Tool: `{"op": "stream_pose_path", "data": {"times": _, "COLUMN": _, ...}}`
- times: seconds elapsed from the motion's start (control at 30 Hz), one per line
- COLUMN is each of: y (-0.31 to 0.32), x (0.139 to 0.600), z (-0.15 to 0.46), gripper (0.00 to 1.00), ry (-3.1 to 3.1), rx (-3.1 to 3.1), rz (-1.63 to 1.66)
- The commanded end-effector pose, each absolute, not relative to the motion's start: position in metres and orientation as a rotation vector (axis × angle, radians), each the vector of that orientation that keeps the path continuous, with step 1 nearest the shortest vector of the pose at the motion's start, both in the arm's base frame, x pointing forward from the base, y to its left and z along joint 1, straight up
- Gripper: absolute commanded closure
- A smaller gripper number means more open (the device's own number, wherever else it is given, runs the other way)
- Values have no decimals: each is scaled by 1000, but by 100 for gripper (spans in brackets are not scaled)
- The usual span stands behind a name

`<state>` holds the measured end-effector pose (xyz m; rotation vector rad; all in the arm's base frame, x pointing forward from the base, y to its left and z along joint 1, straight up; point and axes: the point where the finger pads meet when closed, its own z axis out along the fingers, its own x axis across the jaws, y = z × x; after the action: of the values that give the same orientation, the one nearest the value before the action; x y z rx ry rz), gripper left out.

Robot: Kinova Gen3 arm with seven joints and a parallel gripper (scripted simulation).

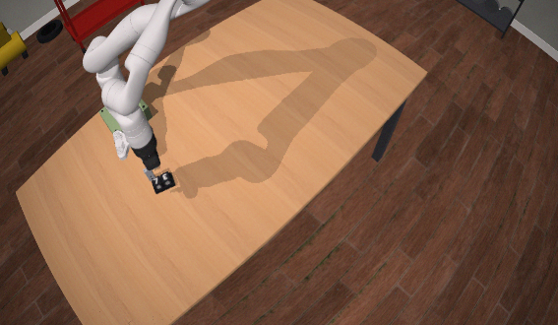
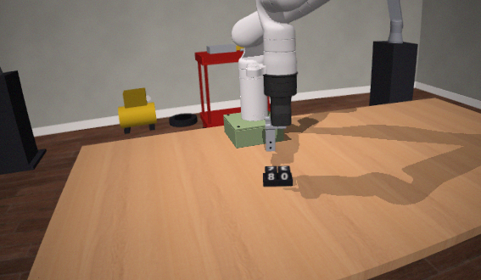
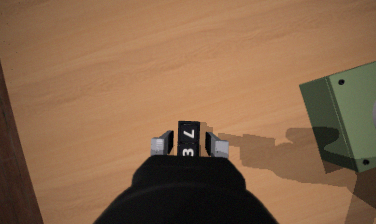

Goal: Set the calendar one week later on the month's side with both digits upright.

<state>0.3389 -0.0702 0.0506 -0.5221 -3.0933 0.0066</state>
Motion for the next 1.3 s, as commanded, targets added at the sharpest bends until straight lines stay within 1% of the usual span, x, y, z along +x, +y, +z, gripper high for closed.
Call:
{"op": "stream_pose_path", "data": {"times": 0.0, "y": -70, "x": 339, "z": 51, "gripper": 13, "ry": -3094, "rx": -522, "rz": 6}}
{"op": "stream_pose_path", "data": {"times": 1.27, "y": -70, "x": 339, "z": 44, "gripper": 13, "ry": -3094, "rx": -523, "rz": 6}}
